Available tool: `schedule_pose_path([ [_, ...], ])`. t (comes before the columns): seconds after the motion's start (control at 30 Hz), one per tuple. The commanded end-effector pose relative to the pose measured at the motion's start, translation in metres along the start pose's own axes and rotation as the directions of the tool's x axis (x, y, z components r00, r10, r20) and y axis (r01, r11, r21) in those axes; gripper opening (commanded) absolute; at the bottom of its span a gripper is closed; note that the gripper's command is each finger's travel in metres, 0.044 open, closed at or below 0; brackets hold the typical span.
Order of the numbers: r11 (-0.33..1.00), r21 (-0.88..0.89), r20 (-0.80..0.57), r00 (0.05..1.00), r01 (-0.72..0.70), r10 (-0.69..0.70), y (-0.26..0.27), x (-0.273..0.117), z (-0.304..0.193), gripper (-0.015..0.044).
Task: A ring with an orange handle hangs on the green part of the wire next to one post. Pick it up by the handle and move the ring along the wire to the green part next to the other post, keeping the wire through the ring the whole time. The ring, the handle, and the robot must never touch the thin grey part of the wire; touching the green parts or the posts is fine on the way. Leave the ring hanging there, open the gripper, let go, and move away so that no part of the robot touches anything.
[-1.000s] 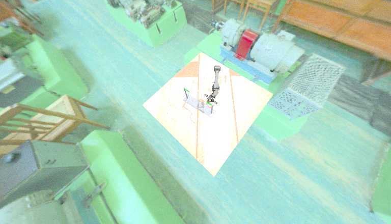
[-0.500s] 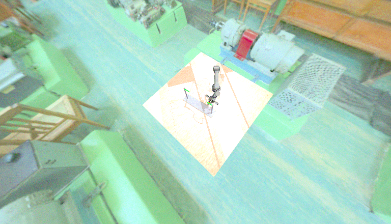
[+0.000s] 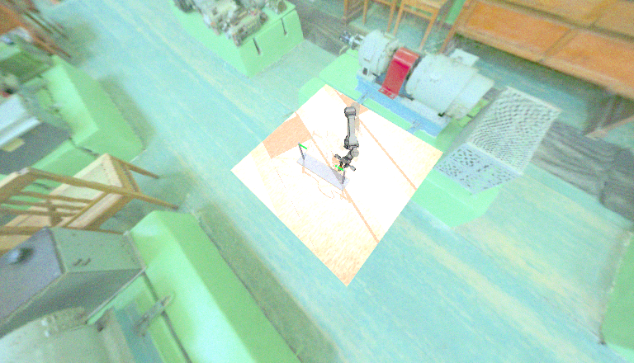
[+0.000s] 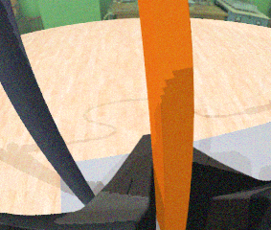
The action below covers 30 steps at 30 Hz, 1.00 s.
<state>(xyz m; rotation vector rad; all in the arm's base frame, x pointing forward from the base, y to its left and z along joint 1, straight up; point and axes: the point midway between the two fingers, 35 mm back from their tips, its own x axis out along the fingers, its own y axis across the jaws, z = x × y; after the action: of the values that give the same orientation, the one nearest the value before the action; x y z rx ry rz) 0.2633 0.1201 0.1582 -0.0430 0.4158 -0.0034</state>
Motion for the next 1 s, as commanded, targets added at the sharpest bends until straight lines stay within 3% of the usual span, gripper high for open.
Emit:
schedule_pose_path([
  [0.0,1.0,0.003,0.0,1.0,0.004,-0.004,0.0004,0.001,-0.0017,-0.015],
  [0.97,1.0,0.003,0.0,1.0,0.004,-0.004,0.0009,0.0053,-0.0113,-0.015],
])
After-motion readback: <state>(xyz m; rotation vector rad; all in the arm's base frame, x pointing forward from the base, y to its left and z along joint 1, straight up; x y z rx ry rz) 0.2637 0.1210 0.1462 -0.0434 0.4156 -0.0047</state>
